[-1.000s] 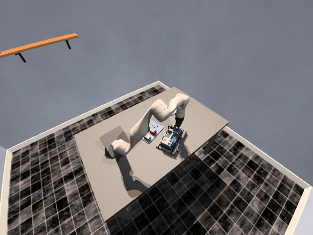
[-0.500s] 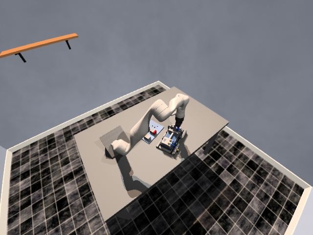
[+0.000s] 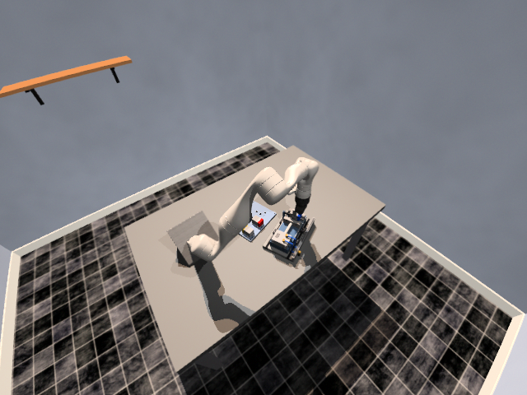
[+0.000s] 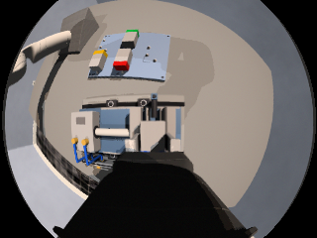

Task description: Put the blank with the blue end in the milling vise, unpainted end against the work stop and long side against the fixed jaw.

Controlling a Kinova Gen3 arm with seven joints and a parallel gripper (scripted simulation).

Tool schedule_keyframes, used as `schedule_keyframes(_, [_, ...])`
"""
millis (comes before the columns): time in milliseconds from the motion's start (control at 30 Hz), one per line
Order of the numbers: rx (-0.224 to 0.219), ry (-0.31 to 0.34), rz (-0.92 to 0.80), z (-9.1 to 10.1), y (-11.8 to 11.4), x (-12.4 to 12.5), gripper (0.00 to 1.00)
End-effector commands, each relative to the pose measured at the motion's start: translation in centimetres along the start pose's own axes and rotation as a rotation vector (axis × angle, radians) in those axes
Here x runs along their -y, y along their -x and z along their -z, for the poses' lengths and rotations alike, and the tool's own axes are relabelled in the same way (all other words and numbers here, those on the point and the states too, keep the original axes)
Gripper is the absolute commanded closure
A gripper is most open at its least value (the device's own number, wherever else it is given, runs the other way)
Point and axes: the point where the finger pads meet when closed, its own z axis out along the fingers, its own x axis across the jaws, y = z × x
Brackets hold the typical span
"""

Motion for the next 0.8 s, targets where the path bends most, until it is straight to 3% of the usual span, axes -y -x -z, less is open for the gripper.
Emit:
schedule_keyframes(0, [-0.002,0.0,0.0,0.06,-0.05,0.01,1.0])
schedule_keyframes(767, [-0.002,0.0,0.0,-0.13,-0.05,0.01,1.0])
